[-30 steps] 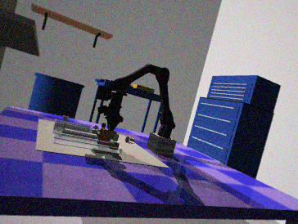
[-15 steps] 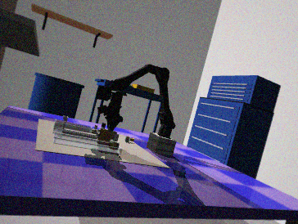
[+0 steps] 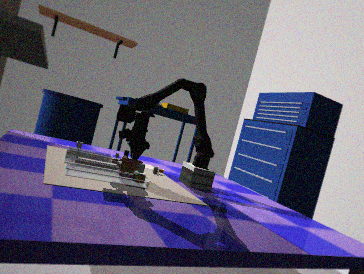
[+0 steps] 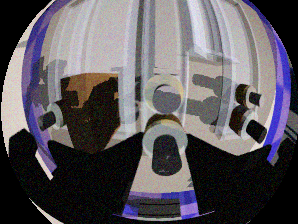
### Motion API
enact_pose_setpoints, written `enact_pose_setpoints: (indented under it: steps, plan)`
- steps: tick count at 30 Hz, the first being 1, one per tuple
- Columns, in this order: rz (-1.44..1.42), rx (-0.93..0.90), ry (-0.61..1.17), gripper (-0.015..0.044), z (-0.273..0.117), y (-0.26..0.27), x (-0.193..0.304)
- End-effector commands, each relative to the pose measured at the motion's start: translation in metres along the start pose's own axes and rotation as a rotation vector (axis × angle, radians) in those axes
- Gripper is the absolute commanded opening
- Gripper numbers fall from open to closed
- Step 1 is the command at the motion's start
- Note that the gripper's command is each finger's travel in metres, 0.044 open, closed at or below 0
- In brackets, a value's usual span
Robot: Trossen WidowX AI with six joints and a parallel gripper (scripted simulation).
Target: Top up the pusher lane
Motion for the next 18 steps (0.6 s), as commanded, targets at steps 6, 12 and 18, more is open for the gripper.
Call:
enact_pose_setpoints:
  steps: [6, 12, 18]
  plan:
    - [-0.004, 0.005, -0.035, 0.0000, -0.0050, -0.0010, -0.0099]
    - [-0.004, 0.005, -0.035, 0.0000, -0.0051, -0.0011, -0.0107]
    - [-0.004, 0.005, -0.035, 0.0000, -0.0051, -0.0012, -0.0115]
Point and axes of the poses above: the point midway between the two fingers, 35 mm back from their tips, its own z axis out along the fingers, its own y axis across the jaws, x = y × z, the point moved 4 cm from there along -z, back along the fingers, and after that the axes turned 7 degrees about -z, right-handed, at the moved point
